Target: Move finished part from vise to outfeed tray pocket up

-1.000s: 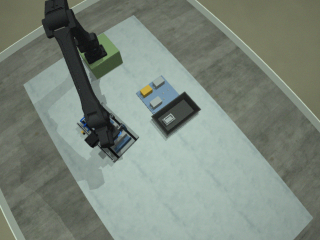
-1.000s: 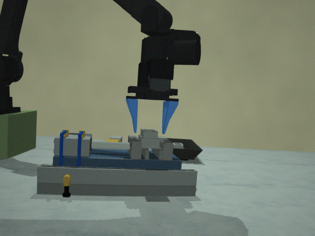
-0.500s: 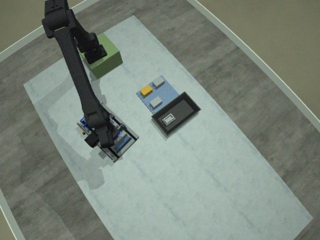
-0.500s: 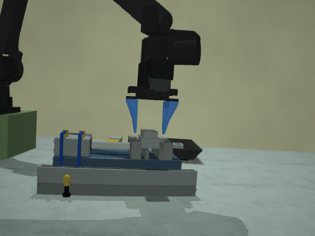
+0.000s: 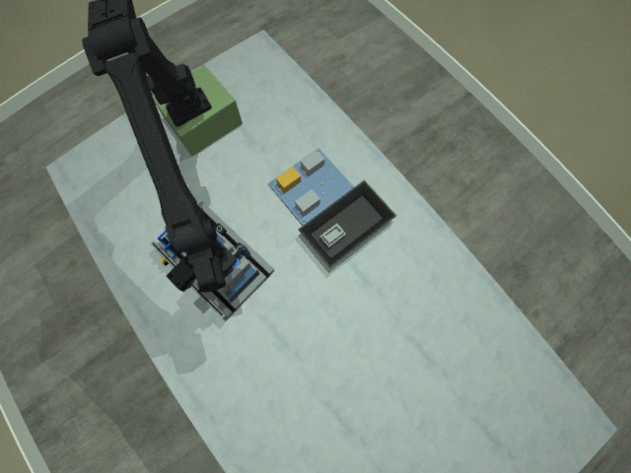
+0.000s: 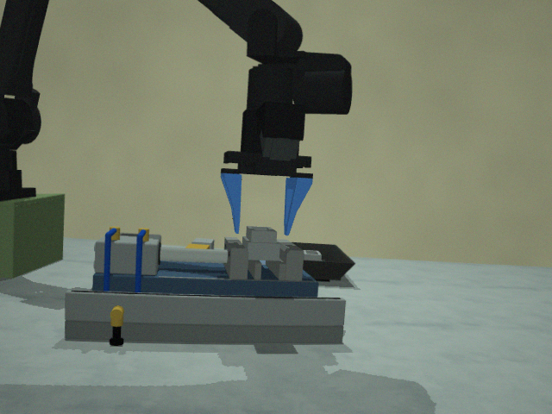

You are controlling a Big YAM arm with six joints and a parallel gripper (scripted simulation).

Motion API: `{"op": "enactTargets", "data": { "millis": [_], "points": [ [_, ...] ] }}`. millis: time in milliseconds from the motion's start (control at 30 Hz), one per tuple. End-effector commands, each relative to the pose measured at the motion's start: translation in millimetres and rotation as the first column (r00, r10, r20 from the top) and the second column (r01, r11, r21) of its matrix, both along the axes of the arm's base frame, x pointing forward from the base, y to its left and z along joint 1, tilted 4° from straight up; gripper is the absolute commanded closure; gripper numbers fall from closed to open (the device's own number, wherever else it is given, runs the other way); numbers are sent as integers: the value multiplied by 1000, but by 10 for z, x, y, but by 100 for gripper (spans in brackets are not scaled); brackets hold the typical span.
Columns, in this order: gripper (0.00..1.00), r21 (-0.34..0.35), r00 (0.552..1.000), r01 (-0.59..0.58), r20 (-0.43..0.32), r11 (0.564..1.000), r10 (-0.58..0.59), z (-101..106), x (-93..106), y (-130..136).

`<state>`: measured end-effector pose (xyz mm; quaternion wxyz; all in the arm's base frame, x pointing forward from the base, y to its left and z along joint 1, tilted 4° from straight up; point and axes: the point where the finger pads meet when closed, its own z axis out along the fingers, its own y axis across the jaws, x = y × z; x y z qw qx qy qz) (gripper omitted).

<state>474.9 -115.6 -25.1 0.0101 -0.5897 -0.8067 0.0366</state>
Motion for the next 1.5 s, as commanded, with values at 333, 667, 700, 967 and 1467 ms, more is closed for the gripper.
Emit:
{"op": "enactTargets", "data": {
  "millis": [333,667,700,967,1467],
  "points": [
    [100,-3,1000,5,15,1000,-5,-14,67,-89],
    [100,-3,1000,6,15,1000,-6,-14,67,-89],
    [100,-3,1000,6,15,1000,-6,-14,67,-89],
    [100,-3,1000,6,15,1000,-6,-14,67,-89],
    [100,-3,1000,6,15,1000,-6,-14,67,-89]
  ]
}}
